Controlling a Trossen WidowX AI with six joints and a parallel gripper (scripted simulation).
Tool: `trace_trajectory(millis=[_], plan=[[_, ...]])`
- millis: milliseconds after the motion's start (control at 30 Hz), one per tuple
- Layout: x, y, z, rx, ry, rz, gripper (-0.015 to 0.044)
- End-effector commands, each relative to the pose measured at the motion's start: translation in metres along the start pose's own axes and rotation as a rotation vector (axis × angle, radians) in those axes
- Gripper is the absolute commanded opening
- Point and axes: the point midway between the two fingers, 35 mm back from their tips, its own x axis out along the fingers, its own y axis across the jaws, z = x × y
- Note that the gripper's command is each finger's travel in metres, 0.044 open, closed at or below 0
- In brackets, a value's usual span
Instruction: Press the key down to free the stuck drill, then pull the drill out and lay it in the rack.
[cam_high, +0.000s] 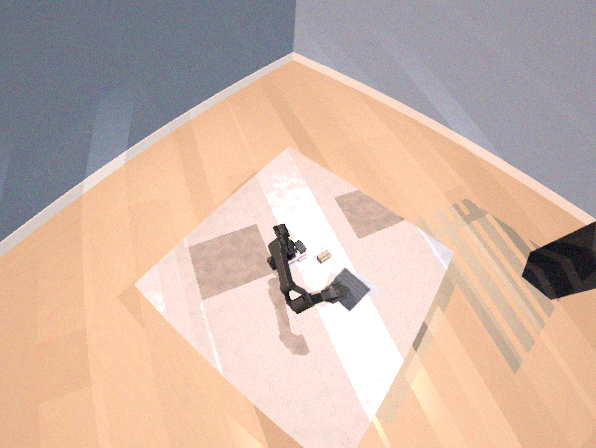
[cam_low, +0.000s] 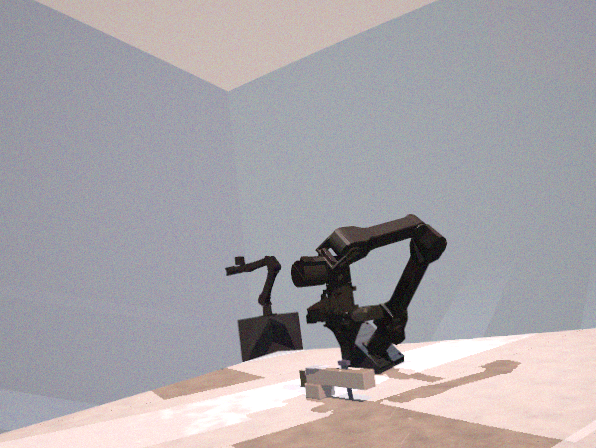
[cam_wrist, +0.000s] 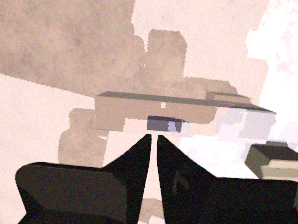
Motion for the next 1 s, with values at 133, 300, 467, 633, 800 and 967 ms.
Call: trace_trajectory(millis=[133, 300, 467, 633, 800, 967], plan=[[-0.062, -0.003, 0.004, 0.045, -0.066, -0.005, 0.021], [-0.073, -0.003, 0.003, 0.051, -0.077, -0.007, 0.0341], [-0.048, -0.035, 0.013, -0.246, -0.061, -0.015, 0.044], [-0.025, -0.08, 0.019, -0.671, -0.035, -0.023, 0.044], [-0.007, -0.111, 0.018, -0.978, -0.016, -0.019, 0.044], [0.006, -0.13, 0.015, -1.18, -0.004, -0.012, 0.044]])
